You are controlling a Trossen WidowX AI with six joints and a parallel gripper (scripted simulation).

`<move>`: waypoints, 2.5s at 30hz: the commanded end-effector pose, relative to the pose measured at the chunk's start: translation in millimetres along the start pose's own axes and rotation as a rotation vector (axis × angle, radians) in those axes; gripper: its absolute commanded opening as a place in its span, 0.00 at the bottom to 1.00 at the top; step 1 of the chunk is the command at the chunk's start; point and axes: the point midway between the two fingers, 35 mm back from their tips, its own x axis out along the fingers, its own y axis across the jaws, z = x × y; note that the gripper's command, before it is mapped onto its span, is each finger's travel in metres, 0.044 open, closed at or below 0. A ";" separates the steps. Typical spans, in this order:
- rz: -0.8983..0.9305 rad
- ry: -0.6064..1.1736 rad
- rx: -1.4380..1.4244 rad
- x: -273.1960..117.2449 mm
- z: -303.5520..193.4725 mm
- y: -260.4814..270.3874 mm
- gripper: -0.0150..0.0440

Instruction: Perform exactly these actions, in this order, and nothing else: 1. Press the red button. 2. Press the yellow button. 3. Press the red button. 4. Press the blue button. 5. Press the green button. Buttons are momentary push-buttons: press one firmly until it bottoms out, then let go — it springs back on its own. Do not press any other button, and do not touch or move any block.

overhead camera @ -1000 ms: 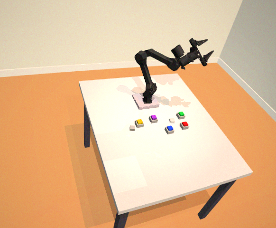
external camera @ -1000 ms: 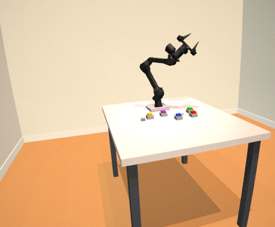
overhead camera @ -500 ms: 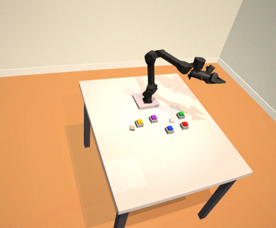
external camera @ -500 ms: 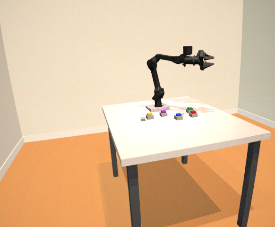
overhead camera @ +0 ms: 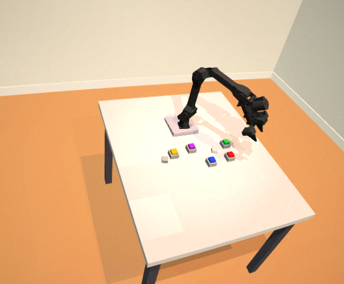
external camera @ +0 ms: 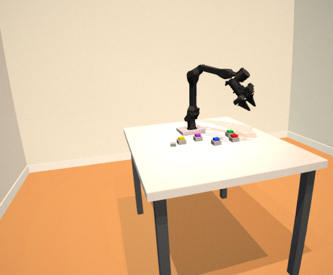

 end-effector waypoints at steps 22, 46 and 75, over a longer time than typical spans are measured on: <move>-0.335 0.593 0.577 39.7 -125.8 -50.0 0.71; -0.335 0.593 0.577 58.4 -141.9 -53.1 0.29; -0.335 0.593 0.577 77.8 -157.4 -56.4 0.29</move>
